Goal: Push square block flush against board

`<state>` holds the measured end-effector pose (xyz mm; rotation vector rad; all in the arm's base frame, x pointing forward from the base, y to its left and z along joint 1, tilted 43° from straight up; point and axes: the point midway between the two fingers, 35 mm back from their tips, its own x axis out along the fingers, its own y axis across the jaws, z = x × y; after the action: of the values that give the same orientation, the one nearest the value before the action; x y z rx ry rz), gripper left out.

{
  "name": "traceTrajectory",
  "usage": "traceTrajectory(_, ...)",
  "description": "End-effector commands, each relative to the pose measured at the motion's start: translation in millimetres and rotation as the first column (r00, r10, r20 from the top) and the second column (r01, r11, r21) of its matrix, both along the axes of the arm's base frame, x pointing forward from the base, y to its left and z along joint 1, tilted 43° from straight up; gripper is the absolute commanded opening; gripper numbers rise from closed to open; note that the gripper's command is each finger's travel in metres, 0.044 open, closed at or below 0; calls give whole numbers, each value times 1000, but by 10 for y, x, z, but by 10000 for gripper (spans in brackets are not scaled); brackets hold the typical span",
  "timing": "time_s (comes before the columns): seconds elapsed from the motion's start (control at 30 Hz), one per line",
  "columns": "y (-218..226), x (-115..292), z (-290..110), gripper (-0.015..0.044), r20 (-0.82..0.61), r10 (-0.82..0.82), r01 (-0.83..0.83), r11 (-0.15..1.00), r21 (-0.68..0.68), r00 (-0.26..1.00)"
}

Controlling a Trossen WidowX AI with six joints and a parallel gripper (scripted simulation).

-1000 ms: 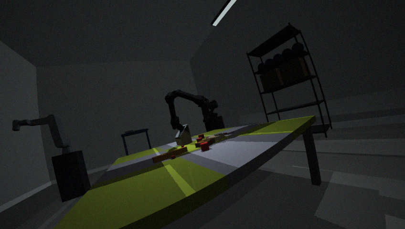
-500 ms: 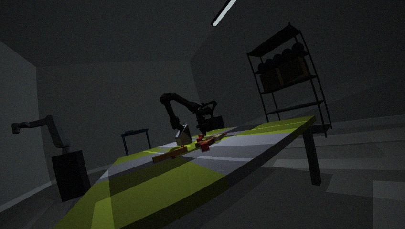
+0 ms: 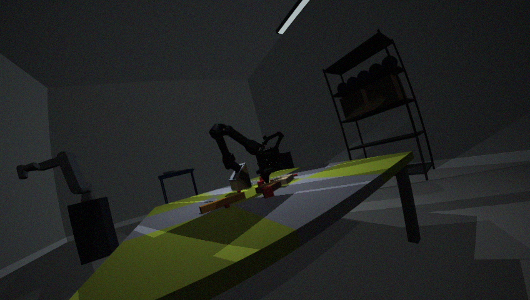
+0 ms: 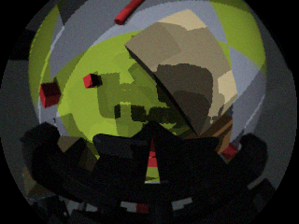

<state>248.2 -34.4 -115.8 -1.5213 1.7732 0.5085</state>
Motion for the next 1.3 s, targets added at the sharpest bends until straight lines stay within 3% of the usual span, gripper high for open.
traceTrajectory(0.0,-58,-5,54,0,0,6,-6,1000,-2,1000)
traceTrajectory(1.27,-481,-159,441,0,-2,6,-6,1000,-4,1000)
